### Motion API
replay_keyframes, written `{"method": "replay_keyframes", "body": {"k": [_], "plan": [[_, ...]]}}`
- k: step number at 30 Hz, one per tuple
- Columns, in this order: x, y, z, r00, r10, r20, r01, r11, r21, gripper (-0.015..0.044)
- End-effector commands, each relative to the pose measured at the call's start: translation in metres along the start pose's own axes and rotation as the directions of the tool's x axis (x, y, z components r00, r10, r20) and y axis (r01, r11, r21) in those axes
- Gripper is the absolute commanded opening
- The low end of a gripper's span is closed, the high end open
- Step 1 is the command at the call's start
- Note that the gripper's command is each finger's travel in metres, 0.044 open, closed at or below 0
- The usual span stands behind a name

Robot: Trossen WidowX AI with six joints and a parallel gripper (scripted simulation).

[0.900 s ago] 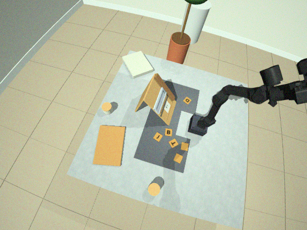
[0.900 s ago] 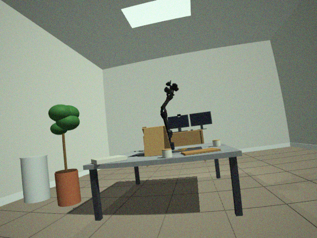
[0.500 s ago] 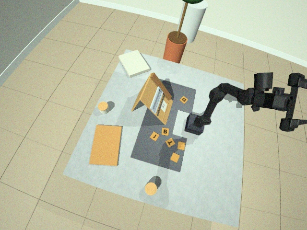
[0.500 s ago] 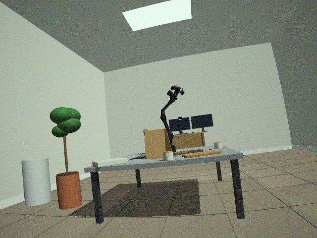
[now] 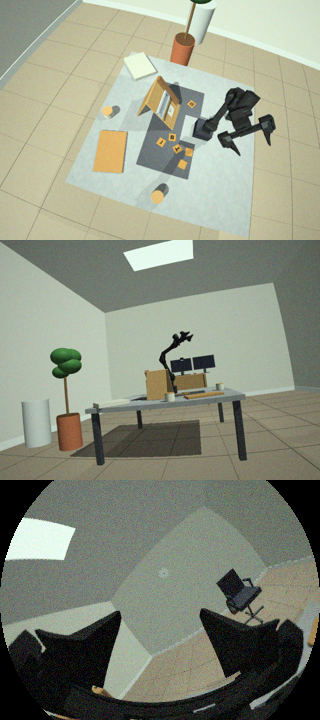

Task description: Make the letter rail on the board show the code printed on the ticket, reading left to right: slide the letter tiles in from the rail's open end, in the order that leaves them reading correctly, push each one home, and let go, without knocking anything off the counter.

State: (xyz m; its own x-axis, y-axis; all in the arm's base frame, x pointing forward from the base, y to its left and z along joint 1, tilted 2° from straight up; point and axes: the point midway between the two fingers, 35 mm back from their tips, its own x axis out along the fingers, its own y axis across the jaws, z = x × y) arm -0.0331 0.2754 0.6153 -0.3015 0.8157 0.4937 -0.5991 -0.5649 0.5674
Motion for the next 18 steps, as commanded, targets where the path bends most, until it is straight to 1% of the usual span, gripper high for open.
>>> {"method": "replay_keyframes", "body": {"k": [1, 5, 9, 13, 18], "plan": [[-0.023, -0.044, 0.010, 0.989, -0.147, 0.034, 0.150, 0.976, -0.155, 0.0440], [-0.058, -0.101, 0.021, 0.940, -0.332, 0.082, 0.341, 0.892, -0.297, 0.0440], [-0.105, -0.151, 0.030, 0.857, -0.498, 0.134, 0.508, 0.768, -0.391, 0.0440], [-0.160, -0.193, 0.037, 0.743, -0.643, 0.189, 0.647, 0.616, -0.449, 0.0440], [-0.241, -0.235, 0.037, 0.561, -0.788, 0.253, 0.779, 0.399, -0.485, 0.0440]]}}
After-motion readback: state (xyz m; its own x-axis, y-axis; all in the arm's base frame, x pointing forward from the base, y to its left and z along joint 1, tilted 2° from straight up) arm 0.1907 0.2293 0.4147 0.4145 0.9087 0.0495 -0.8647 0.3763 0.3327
